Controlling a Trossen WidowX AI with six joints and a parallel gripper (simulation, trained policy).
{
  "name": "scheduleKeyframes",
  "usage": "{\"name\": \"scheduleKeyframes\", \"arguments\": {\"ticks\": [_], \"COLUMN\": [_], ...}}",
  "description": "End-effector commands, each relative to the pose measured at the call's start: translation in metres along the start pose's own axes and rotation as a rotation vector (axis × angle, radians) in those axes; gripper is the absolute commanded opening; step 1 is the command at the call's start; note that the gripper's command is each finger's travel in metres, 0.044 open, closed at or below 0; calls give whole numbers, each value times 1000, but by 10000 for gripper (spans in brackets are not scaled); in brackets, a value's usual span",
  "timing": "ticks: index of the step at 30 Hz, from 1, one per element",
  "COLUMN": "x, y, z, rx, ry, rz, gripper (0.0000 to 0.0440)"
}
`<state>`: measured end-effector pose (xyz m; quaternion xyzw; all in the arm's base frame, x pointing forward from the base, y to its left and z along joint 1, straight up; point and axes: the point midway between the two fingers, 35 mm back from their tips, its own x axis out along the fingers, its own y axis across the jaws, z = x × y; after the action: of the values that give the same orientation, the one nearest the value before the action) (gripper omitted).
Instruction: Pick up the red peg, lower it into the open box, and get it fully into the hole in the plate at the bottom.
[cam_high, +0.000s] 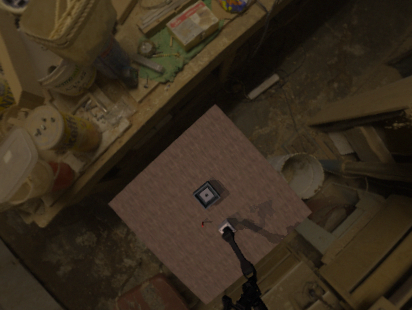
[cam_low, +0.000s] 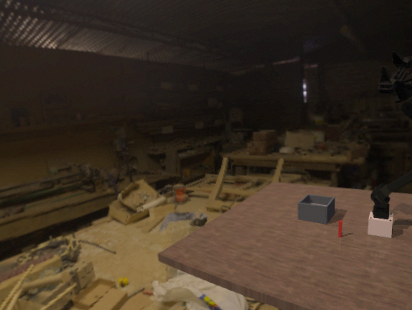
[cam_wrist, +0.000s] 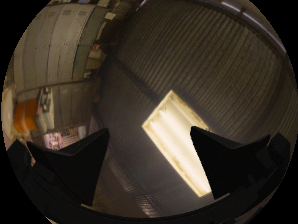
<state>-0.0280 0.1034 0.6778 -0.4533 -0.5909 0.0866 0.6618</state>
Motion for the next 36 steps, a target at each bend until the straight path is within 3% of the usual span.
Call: {"name": "scheduleKeyframes", "arguments": {"ticks": [1,3,17,36], "x": [0,1,-8,-51], "y": [1,5,64,168], "z": [-5,-19,-130,-241], "rx": [3,27,386,884], "ry": [15,53,369,797], "rz": [-6,-12,7,6], "gripper": [420,440,440,440]}}
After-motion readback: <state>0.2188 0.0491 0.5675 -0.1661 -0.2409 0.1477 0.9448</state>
